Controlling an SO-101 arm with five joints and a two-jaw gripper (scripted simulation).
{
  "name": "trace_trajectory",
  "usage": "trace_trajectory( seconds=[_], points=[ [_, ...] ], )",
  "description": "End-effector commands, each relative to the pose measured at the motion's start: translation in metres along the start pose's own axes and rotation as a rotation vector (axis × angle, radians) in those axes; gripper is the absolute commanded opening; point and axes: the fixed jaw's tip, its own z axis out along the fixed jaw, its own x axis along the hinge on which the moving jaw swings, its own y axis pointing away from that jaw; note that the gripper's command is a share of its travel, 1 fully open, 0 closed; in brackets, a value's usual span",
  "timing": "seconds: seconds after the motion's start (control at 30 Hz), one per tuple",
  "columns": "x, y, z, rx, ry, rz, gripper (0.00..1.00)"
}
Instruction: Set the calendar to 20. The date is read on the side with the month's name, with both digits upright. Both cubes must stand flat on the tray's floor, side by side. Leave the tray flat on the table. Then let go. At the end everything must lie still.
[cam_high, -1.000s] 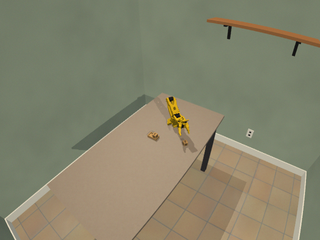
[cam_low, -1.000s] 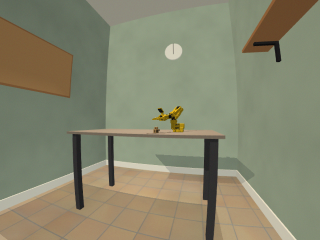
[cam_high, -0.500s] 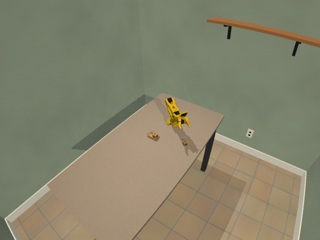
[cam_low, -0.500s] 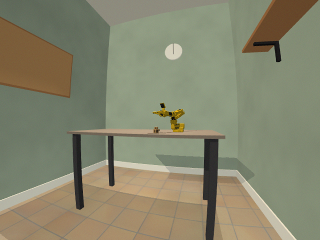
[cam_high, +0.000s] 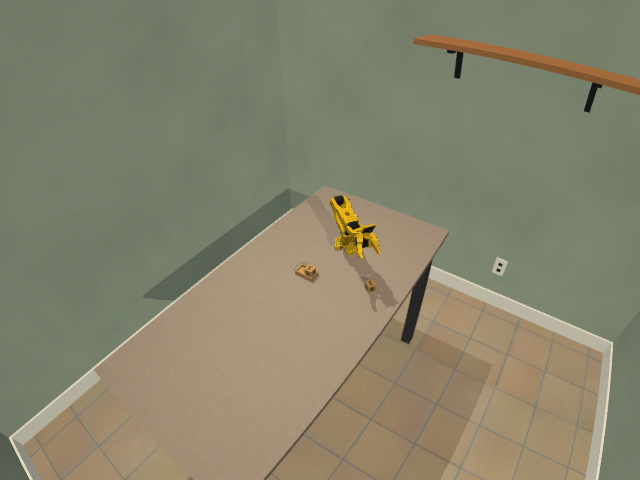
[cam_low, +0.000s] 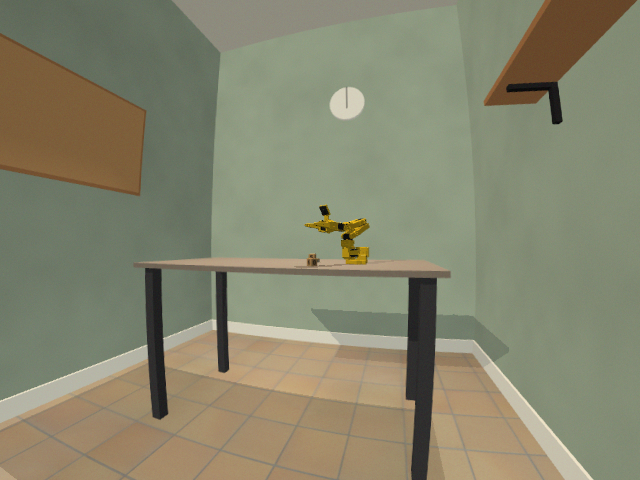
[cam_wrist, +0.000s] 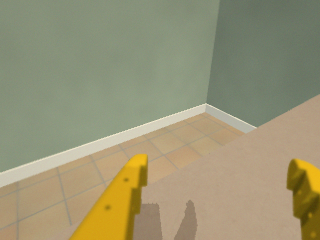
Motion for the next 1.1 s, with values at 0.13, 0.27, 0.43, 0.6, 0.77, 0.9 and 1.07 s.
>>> trace_trajectory(
  seconds=[0.13,0.27,0.43,0.6,0.77,0.9,1.07],
  points=[
    [-0.013,-0.002,0.009,0.008,0.022,0.0,0.35],
    [-0.013,-0.001,0.015,0.006,0.094,0.007,0.35],
    [-0.012,0.0,0.023,0.004,0.209,0.017,0.35],
    [-0.011,0.001,0.027,0.003,0.288,0.023,0.35],
    [-0.009,0.002,0.031,0.003,0.431,0.034,0.35],
    [-0.007,0.004,0.032,0.005,0.549,0.043,0.35],
    [-0.005,0.005,0.031,0.008,0.694,0.051,0.35]
  ],
)
